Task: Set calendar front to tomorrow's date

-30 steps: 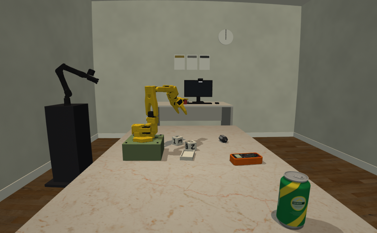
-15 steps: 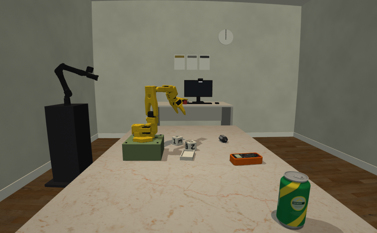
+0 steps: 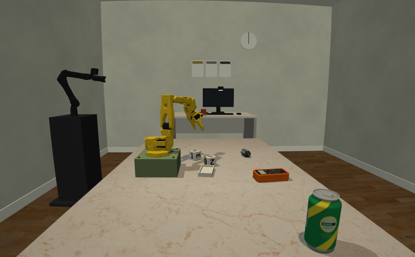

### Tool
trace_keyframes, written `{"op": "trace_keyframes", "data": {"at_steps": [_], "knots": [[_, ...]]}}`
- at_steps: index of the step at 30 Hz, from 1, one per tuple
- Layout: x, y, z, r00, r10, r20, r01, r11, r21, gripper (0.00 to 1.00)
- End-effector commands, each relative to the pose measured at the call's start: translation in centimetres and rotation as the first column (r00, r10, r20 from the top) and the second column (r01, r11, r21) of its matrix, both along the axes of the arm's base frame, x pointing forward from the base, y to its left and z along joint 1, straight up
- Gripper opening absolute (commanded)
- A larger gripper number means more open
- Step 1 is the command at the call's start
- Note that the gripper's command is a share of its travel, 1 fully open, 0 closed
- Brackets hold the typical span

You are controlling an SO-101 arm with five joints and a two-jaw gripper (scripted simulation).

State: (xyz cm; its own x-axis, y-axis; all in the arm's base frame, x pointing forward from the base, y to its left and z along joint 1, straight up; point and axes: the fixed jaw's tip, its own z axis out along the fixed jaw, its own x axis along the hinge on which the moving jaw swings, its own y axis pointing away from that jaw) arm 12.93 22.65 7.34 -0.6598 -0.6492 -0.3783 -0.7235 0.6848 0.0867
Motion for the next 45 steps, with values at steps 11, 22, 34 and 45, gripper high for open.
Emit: {"op": "trace_keyframes", "data": {"at_steps": [11, 22, 34, 45], "knots": [[-1.4, -1.9, -7.1, 0.986, -0.024, -0.162, -0.020, 0.965, -0.262, 0.35], [-1.9, -2.8, -8.7, 0.979, -0.036, -0.201, -0.032, 0.944, -0.328, 0.35], [-1.9, -2.8, -8.8, 0.978, -0.051, -0.202, -0.018, 0.944, -0.329, 0.35], [-1.9, -2.8, -8.8, 0.978, -0.051, -0.202, -0.018, 0.944, -0.329, 0.35]]}}
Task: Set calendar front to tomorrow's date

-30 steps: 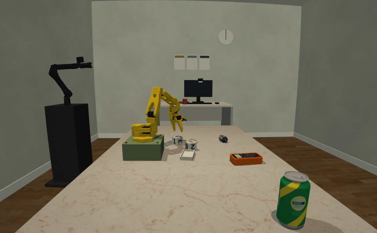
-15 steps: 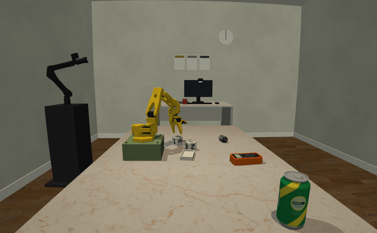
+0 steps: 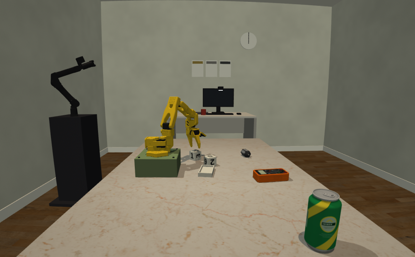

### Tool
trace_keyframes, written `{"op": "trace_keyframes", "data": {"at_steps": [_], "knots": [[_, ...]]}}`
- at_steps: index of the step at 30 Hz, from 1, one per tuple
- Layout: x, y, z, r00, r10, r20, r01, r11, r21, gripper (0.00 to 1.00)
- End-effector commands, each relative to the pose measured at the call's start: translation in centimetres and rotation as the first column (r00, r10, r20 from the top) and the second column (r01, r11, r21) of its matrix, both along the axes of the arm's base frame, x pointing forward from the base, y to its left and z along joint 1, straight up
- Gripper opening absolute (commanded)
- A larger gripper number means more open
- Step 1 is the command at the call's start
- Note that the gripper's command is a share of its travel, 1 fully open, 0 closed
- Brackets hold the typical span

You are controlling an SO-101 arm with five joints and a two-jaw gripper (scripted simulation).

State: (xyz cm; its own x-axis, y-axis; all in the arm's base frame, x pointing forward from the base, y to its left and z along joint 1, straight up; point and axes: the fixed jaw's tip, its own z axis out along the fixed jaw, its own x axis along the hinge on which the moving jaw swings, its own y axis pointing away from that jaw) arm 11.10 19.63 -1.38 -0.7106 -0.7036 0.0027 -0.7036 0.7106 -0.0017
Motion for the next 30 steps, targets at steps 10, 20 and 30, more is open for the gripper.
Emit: {"op": "trace_keyframes", "data": {"at_steps": [10, 20, 30], "knots": [[-0.1, 0.3, -0.9, 1.000, -0.002, 0.002, 0.002, 1.000, 0.005, 0.35], [0.0, 0.3, -2.3, 1.000, -0.002, 0.002, 0.002, 1.000, 0.005, 0.35], [-0.1, 0.3, -3.5, 1.000, -0.002, 0.002, 0.002, 1.000, 0.005, 0.35]]}}
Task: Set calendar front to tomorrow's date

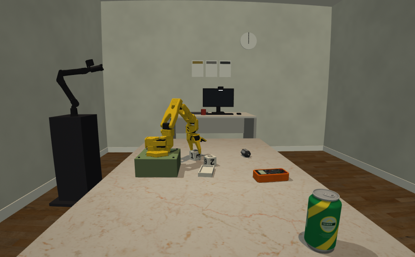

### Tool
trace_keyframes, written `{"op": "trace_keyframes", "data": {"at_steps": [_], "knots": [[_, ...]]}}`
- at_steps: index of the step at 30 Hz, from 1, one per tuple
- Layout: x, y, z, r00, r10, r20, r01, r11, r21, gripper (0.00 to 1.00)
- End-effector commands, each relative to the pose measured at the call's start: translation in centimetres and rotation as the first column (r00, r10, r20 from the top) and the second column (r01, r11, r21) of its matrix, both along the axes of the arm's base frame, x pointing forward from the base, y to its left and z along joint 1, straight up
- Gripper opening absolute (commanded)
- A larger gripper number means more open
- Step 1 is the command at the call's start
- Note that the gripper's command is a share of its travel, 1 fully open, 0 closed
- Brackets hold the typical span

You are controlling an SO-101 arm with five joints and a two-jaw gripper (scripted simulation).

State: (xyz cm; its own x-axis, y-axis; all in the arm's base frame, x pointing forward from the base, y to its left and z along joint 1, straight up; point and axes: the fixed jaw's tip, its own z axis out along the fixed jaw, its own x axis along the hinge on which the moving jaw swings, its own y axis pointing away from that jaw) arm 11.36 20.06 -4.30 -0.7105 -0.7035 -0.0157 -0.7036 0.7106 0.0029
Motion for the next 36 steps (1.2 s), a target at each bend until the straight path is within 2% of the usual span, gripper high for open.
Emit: {"op": "trace_keyframes", "data": {"at_steps": [1, 9, 36], "knots": [[-0.34, -0.17, -0.66, 1.000, -0.002, -0.008, 0.002, 1.000, -0.011, 0.35], [-0.37, -0.21, -1.12, 1.000, -0.002, -0.008, 0.002, 1.000, -0.011, 0.35], [-0.27, -0.31, -1.15, 1.000, -0.002, -0.008, 0.002, 1.000, -0.011, 0.33]]}}
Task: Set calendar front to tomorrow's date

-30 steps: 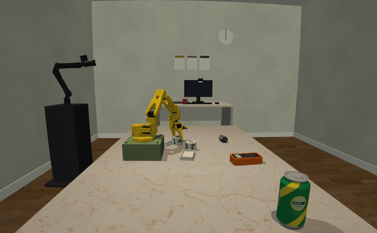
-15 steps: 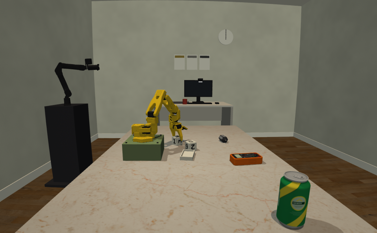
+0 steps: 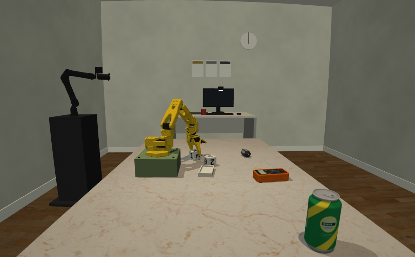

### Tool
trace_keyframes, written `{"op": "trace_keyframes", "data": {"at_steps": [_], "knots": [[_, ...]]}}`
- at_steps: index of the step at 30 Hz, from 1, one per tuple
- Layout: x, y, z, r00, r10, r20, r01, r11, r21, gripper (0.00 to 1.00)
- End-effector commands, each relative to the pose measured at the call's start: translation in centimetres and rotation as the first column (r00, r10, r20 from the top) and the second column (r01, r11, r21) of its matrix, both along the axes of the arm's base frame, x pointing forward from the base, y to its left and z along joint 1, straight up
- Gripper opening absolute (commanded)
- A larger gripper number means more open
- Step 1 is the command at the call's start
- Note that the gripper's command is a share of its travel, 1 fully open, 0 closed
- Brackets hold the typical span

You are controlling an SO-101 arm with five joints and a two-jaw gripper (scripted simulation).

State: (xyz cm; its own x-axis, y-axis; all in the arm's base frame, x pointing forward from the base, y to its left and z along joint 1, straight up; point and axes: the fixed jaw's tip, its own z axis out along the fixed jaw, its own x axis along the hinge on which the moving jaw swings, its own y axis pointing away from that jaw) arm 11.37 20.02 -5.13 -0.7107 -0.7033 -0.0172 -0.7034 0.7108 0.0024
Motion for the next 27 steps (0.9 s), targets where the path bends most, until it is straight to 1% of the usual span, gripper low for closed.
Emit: {"op": "trace_keyframes", "data": {"at_steps": [1, 27], "knots": [[-0.26, -0.29, -0.32, 1.000, -0.002, -0.009, 0.002, 1.000, -0.012, 0.33], [-0.10, -0.45, -0.32, 1.000, -0.002, -0.009, 0.002, 1.000, -0.012, 0.30]]}}
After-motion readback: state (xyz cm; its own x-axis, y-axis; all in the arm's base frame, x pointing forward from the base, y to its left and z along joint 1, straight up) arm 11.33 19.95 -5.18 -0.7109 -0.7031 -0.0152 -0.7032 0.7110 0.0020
